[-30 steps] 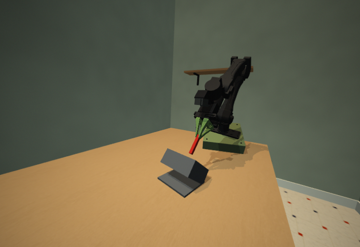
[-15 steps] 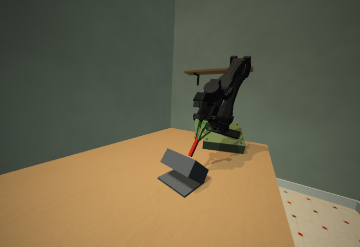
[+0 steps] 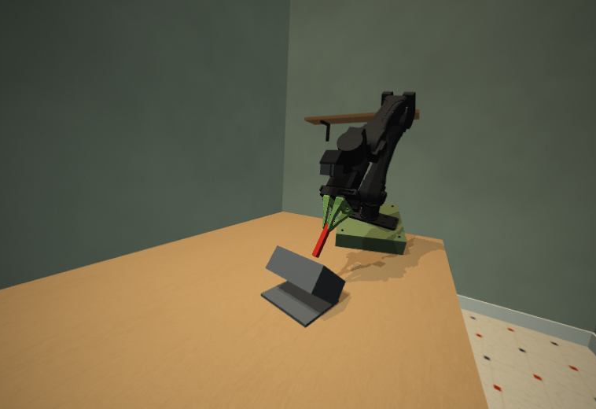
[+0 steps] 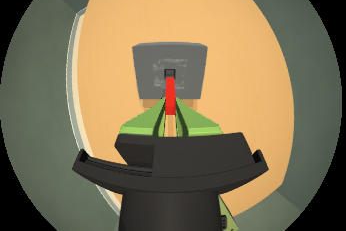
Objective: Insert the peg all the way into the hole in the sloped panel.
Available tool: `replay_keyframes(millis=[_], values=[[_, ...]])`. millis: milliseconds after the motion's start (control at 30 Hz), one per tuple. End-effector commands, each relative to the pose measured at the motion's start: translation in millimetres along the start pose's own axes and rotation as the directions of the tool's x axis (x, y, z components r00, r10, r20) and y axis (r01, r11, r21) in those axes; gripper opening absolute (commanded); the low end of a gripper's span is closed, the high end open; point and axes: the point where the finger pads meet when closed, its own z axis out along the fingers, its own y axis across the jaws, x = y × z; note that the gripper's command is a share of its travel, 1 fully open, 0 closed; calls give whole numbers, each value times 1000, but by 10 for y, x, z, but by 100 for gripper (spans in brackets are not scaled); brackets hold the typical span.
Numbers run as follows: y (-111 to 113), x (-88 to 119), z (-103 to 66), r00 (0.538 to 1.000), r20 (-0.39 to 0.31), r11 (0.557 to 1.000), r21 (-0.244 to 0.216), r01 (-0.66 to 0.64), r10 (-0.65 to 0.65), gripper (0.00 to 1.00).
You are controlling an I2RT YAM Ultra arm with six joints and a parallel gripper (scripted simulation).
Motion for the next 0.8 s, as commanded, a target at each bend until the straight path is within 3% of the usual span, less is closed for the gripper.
replay_keyframes(millis=[0,367,767], values=[[0,-181,-84,999,39,1000,-1,0,0,0],[0,-192,48,999,39,1000,-1,0,1,0],[11,-241,67,999,40,1000,-1,0,1,0]])
